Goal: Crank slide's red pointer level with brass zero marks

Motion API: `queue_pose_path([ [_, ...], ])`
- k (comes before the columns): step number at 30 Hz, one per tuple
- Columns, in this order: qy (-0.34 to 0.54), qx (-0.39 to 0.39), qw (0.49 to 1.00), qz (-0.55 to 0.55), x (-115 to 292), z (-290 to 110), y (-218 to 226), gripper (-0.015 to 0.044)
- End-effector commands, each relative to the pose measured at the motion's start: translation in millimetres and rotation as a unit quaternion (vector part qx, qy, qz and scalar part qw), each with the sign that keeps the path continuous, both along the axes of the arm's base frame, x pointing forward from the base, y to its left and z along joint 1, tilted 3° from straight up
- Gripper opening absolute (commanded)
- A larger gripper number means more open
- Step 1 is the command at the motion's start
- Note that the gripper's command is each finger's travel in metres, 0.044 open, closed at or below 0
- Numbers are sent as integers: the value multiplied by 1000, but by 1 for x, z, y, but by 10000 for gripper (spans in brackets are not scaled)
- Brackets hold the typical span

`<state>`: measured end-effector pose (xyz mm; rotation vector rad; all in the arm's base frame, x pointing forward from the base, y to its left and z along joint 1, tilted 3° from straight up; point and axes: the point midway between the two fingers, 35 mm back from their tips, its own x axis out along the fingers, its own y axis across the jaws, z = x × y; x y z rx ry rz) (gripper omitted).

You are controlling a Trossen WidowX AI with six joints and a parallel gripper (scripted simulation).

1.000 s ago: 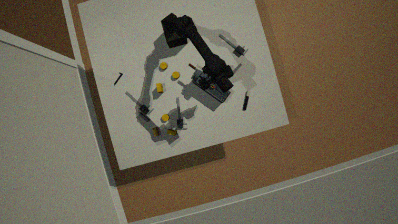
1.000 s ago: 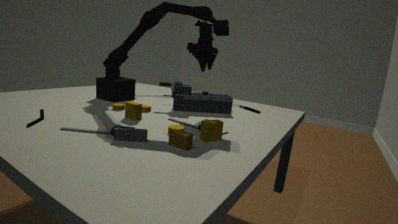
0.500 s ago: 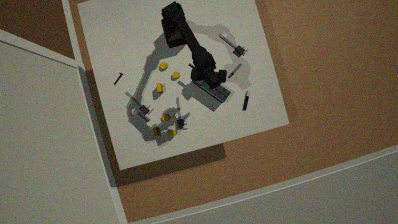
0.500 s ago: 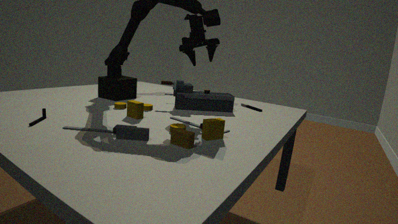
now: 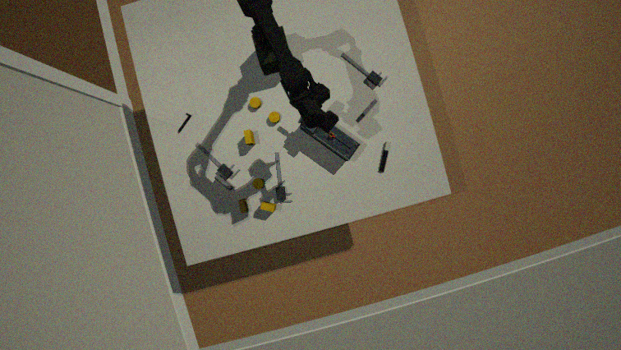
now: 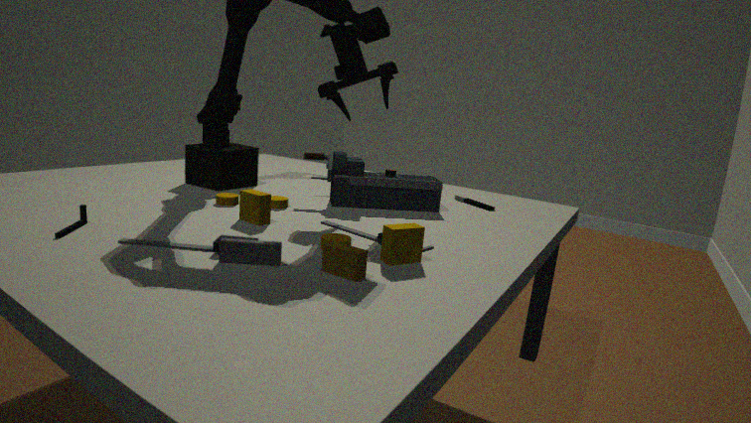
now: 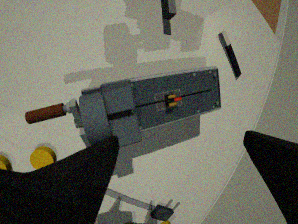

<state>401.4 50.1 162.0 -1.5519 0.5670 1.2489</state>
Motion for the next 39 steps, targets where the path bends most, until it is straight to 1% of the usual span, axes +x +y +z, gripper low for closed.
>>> queue_pose_path([
  [1,-3,36,997,-61,-10,3,-4,440],
  [8,2,102,979,-177,-29,1,-13,440],
  [16,11,182,936,-300,-51,-4,-21,440],
  [25,26,272,864,-423,-78,-15,-28,440],
  [36,54,377,748,-544,-111,-33,-33,440],
  [39,56,383,740,-550,-113,-35,-33,440],
])
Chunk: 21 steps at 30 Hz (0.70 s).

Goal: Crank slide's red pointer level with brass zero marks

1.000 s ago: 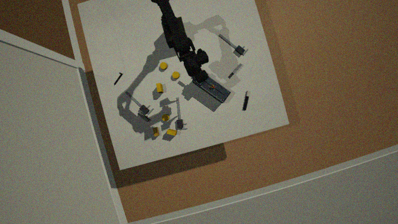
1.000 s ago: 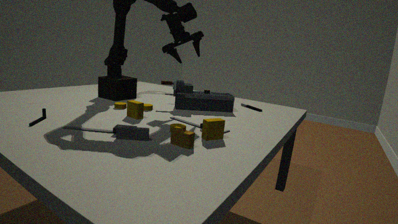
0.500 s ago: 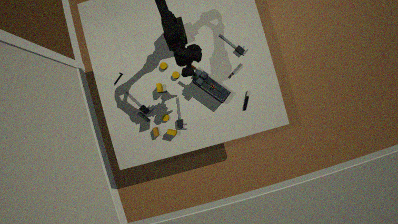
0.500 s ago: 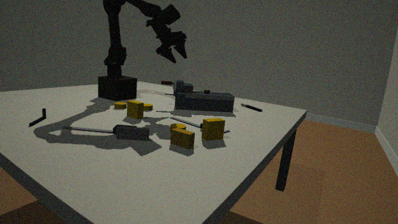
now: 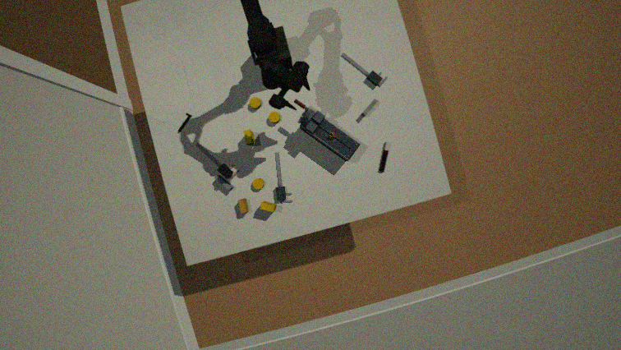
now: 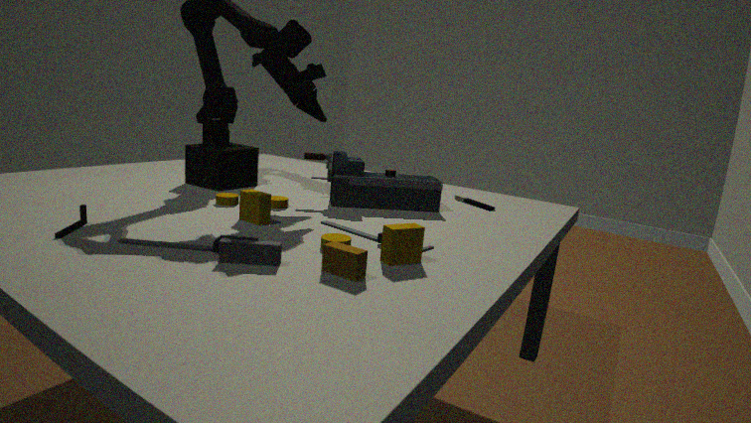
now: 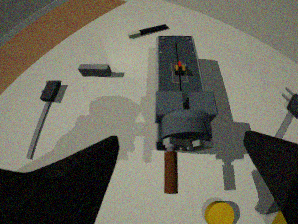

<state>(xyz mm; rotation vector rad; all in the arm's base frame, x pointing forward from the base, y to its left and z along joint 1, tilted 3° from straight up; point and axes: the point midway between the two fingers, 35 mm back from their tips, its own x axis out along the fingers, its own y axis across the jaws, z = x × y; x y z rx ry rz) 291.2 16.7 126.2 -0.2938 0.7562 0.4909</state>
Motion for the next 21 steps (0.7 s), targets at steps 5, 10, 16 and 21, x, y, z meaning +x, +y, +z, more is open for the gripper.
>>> queue_pose_path([
  [5,-4,16,1000,-14,-1,-6,0,440],
  [10,-4,16,1000,-14,1,-31,-1,440],
  [16,-4,16,1000,-14,0,-53,-2,440],
  [21,-4,16,1000,-14,1,-59,-2,440],
])
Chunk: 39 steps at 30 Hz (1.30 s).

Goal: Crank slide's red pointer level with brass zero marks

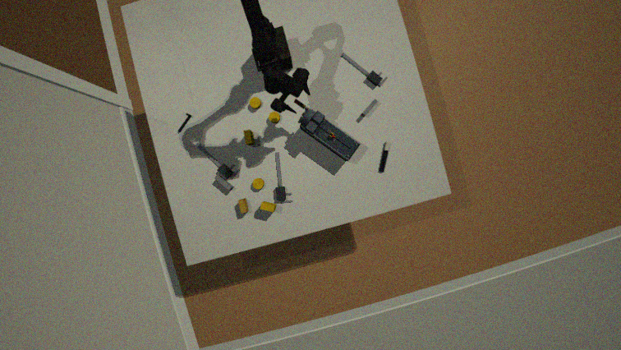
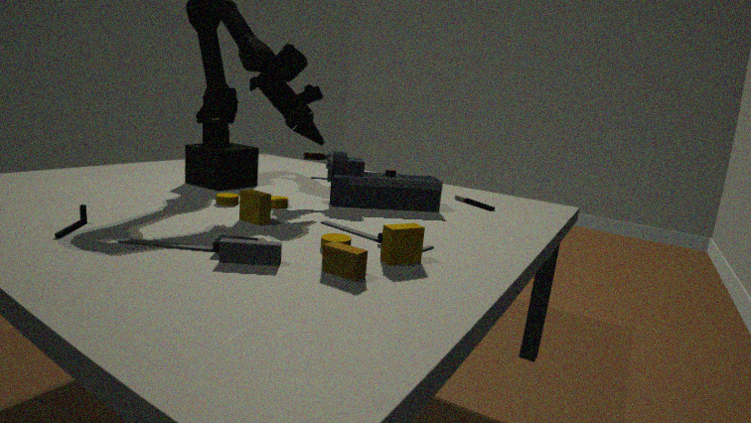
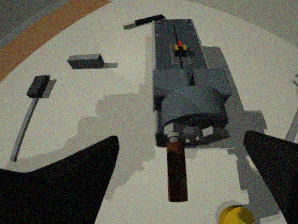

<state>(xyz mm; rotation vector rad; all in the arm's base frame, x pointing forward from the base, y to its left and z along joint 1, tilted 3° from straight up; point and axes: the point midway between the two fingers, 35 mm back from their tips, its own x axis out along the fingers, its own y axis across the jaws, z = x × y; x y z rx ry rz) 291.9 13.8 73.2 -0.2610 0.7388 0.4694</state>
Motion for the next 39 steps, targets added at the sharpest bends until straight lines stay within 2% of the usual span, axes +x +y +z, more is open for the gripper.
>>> queue_pose_path([
  [1,3,3,1000,1,0,-7,0,440],
  [36,3,3,1000,1,1,-60,-2,440],
  [39,3,3,1000,1,1,-60,-2,361],
])
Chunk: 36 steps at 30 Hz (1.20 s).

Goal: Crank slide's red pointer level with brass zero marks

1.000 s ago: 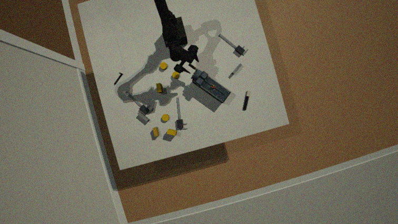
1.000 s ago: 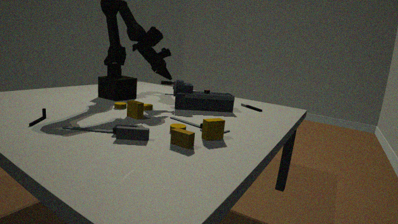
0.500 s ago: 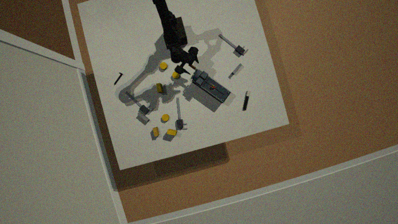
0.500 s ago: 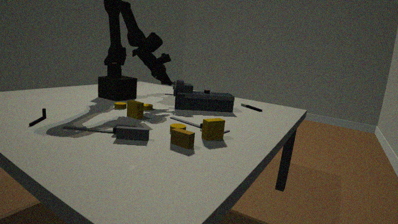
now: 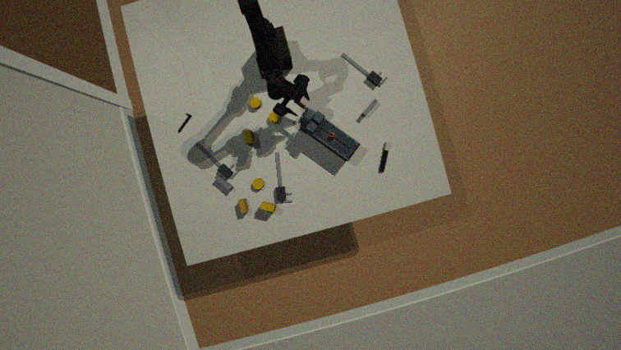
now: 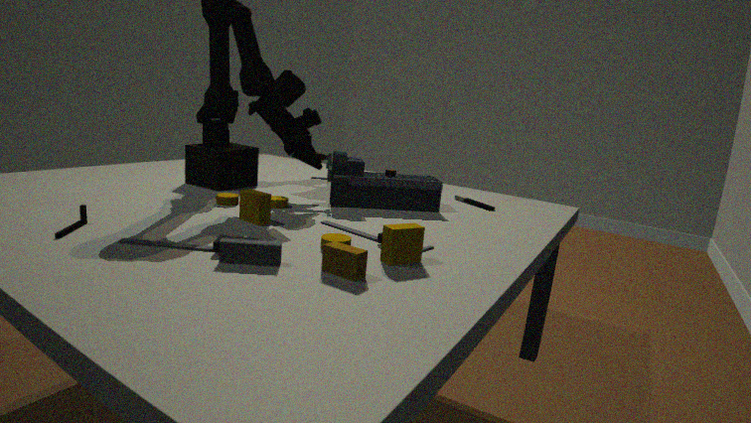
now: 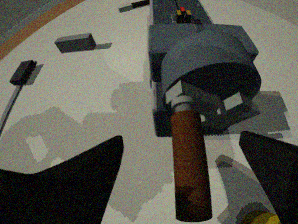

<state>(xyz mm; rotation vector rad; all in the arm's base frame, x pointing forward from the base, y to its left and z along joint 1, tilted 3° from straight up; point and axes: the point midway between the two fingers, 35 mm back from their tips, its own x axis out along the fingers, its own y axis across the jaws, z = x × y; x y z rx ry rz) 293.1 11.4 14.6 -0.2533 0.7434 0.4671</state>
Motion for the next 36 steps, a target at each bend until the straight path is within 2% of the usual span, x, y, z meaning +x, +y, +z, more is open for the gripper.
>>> queue_pose_path([
  [1,1,1,1000,4,-1,-2,1,335],
  [14,1,1,1000,4,-1,-2,1,0],
  [36,0,0,1000,4,4,11,-8,0],
])
